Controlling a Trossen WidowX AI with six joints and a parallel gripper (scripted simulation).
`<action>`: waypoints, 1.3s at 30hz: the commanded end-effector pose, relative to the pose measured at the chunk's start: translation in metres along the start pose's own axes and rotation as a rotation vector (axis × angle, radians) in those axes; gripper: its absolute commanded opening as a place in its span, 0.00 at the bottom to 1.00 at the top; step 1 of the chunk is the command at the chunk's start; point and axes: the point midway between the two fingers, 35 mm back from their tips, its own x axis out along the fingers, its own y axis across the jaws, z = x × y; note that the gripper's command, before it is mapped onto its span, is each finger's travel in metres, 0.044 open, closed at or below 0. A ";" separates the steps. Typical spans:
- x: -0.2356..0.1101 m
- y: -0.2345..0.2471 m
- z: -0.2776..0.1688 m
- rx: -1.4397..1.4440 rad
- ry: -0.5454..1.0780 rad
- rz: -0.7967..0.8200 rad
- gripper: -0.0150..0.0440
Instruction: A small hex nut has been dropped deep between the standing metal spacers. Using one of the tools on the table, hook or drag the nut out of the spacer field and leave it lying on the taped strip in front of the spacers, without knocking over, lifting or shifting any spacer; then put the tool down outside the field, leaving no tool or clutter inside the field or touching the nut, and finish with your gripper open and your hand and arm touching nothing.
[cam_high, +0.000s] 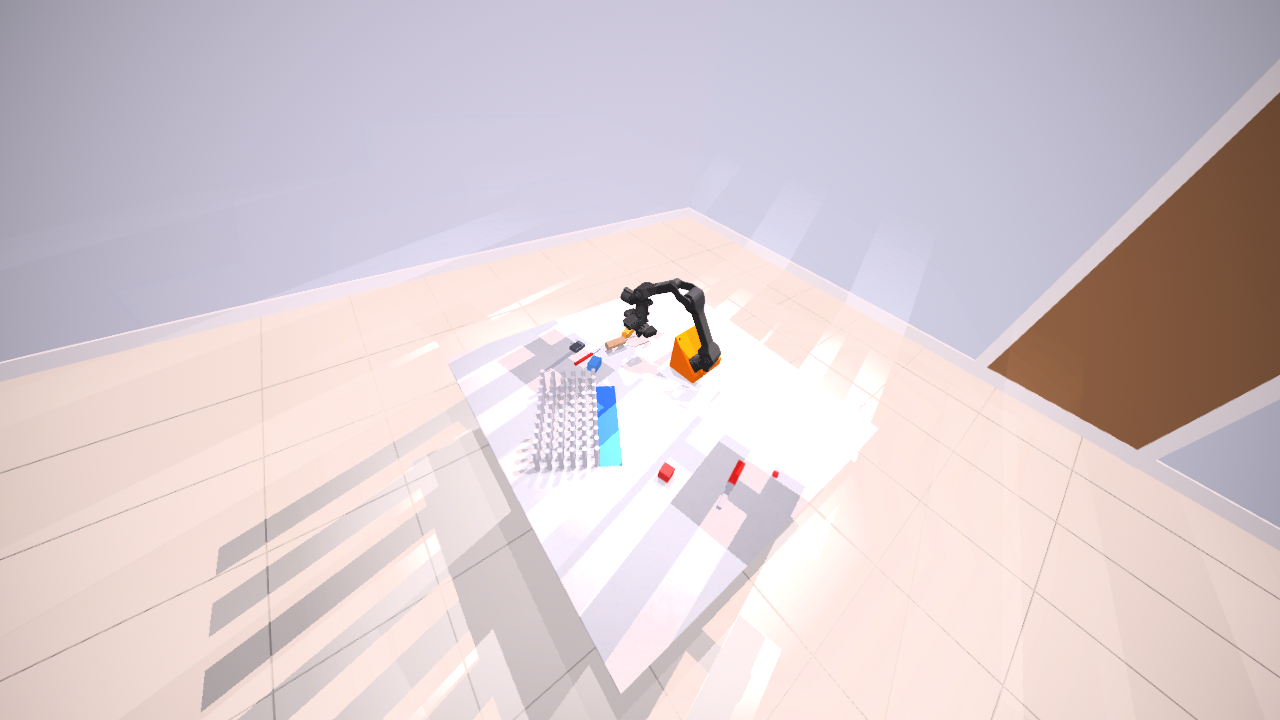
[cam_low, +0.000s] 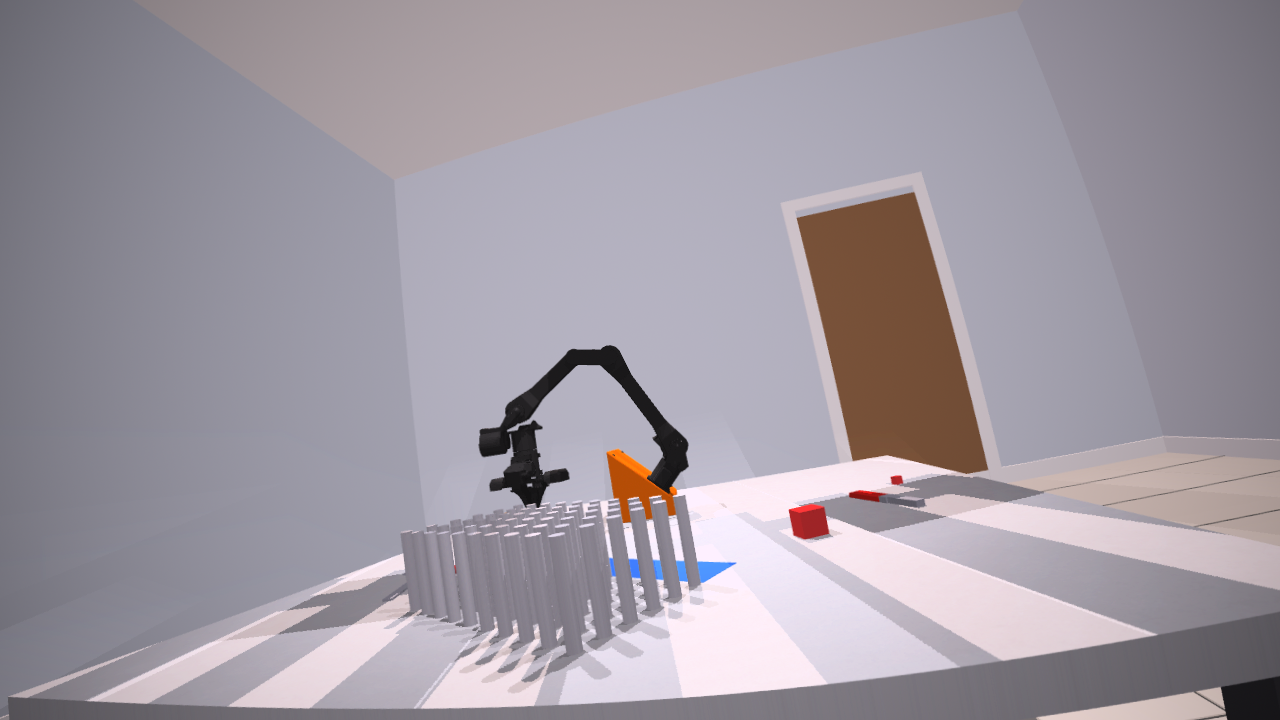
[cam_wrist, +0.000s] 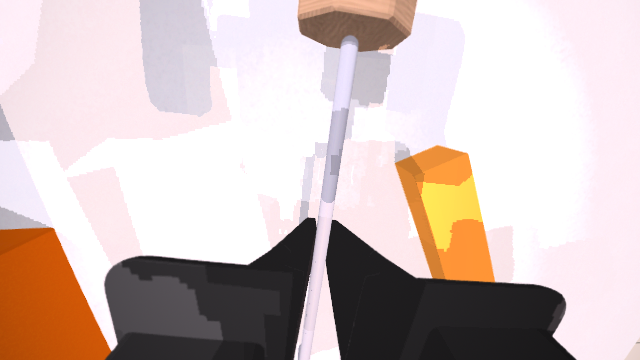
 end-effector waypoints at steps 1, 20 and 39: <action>0.010 0.002 -0.001 0.000 0.001 0.010 0.25; 0.041 0.005 -0.001 -0.004 0.003 0.000 0.25; 0.050 0.006 -0.001 -0.015 -0.003 -0.030 0.25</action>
